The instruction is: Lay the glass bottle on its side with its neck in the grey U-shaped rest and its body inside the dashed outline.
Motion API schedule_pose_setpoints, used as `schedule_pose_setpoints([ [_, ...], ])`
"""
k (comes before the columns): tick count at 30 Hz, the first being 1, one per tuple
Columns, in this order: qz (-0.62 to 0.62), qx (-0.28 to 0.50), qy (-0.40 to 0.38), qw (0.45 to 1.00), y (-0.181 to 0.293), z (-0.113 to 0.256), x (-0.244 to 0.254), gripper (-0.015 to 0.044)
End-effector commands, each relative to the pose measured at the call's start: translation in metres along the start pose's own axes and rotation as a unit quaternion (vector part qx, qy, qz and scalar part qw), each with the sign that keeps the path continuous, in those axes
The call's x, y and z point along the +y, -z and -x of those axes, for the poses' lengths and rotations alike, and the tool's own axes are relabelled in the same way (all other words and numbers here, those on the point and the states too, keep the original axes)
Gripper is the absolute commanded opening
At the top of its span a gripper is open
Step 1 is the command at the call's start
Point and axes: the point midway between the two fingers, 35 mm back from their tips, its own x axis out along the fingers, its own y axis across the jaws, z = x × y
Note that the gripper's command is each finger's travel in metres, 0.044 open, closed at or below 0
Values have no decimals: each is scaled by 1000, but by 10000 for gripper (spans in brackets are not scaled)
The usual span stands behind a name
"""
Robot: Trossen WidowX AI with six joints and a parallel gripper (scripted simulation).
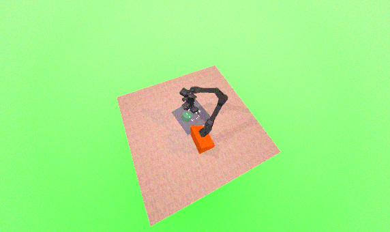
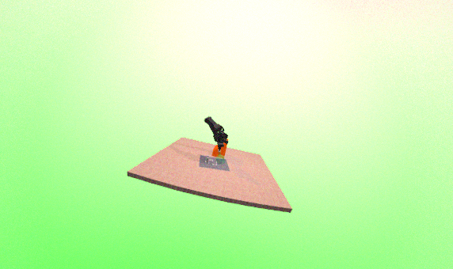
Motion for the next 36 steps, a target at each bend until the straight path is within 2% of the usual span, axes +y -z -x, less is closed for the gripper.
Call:
schedule_pose_setpoints([
  [1, -1, 4, 0, 1000, 10, 1, 0, 102],
  [36, 6, -22, 1, 1000, 46, -2, 1, 102],
])
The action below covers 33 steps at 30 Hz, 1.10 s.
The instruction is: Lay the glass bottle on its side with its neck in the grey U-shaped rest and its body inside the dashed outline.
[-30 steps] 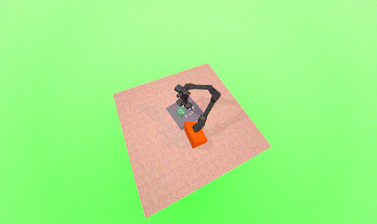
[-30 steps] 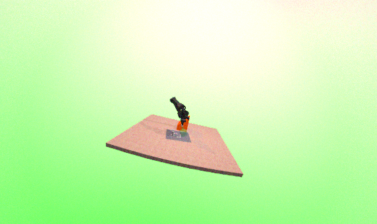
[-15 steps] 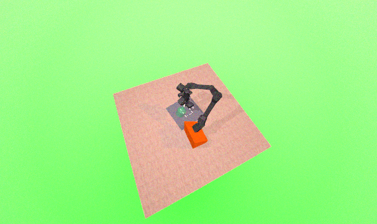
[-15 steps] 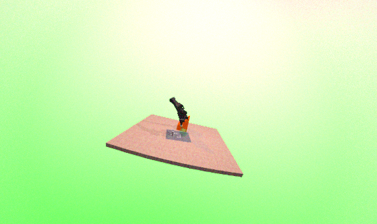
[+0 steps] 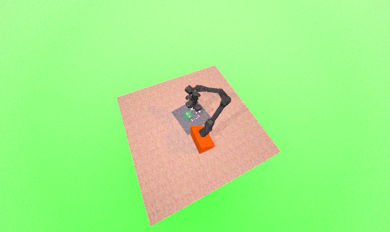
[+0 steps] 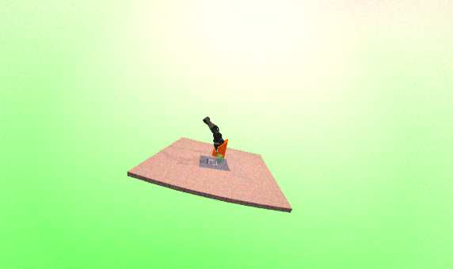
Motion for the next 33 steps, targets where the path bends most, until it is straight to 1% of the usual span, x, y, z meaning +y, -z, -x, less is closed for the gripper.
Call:
schedule_pose_setpoints([
  [1, -1, 3, 0, 1000, 10, -1, 1, 102],
  [33, 3, -12, 5, 1000, 51, -13, 2, 102],
])
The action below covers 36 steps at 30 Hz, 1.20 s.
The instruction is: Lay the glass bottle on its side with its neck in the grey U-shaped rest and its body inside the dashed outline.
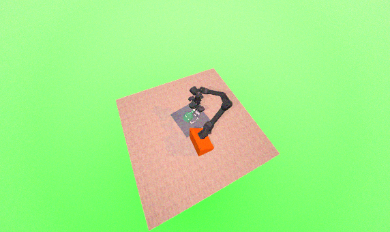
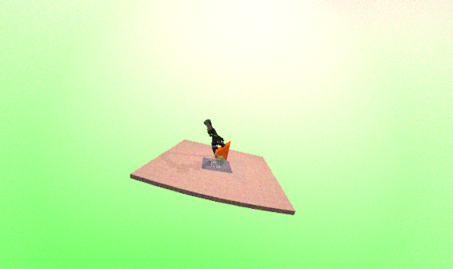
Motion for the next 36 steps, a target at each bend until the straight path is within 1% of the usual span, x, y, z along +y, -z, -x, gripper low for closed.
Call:
schedule_pose_setpoints([
  [1, 0, 2, -1, 1000, 8, -3, 1, 102],
  [36, -7, -4, 7, 1000, 46, -25, 3, 102],
])
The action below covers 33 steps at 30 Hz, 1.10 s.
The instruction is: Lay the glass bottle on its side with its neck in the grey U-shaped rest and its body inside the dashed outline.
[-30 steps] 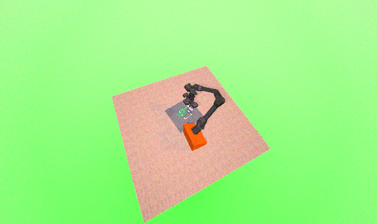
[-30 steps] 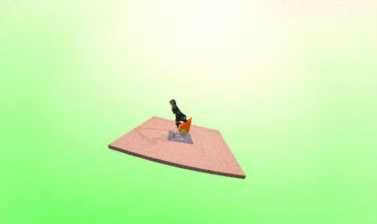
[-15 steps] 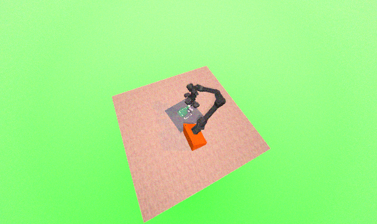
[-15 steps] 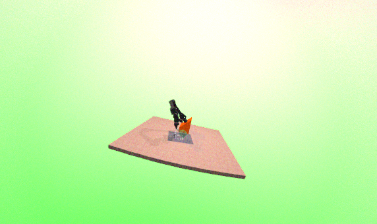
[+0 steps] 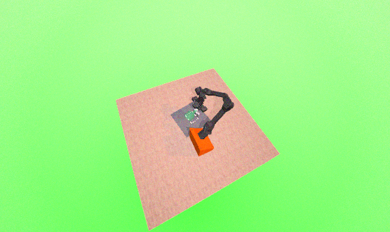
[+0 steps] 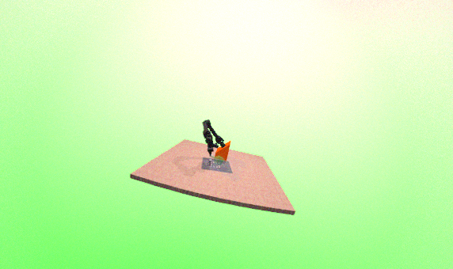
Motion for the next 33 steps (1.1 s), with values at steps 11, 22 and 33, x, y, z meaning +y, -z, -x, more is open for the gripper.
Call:
schedule_pose_setpoints([
  [11, -1, 0, 0, 1000, 8, -7, 1, 102],
  [22, -4, 1, 1, 1000, 13, -11, 1, 102],
  [33, -7, 1, 1, 1000, 19, -16, 1, 102],
])
